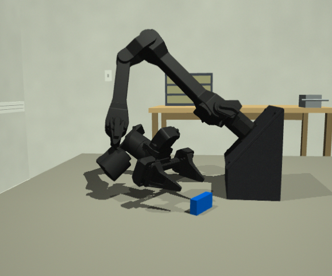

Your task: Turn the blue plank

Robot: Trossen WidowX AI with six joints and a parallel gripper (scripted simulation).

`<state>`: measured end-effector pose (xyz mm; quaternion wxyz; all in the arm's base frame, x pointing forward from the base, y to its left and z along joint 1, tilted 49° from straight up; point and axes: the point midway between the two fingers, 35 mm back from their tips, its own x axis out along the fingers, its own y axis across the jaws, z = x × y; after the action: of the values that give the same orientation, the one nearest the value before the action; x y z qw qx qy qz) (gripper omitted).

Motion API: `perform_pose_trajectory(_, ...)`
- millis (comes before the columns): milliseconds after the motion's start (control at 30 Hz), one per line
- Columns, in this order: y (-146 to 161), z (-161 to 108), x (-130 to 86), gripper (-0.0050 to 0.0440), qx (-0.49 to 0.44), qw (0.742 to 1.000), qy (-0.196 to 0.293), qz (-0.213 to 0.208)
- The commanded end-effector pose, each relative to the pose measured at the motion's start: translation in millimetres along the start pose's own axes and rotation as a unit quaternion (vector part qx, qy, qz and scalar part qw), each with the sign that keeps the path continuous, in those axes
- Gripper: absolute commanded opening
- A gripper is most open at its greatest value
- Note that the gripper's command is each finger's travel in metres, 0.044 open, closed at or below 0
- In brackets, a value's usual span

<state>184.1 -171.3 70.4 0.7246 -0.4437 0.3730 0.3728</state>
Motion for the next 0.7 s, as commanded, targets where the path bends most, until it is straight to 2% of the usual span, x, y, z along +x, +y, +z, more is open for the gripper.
perform_pose_trajectory(0, -4, 10, -20, 0.0440, -0.007, 1.000, 0.007, -0.010)
perform_pose_trajectory(200, -3, 21, -36, 0.0440, -0.008, 1.000, 0.007, -0.010)
perform_pose_trajectory(667, -2, 22, -36, 0.0440, -0.005, 1.000, 0.005, -0.008)
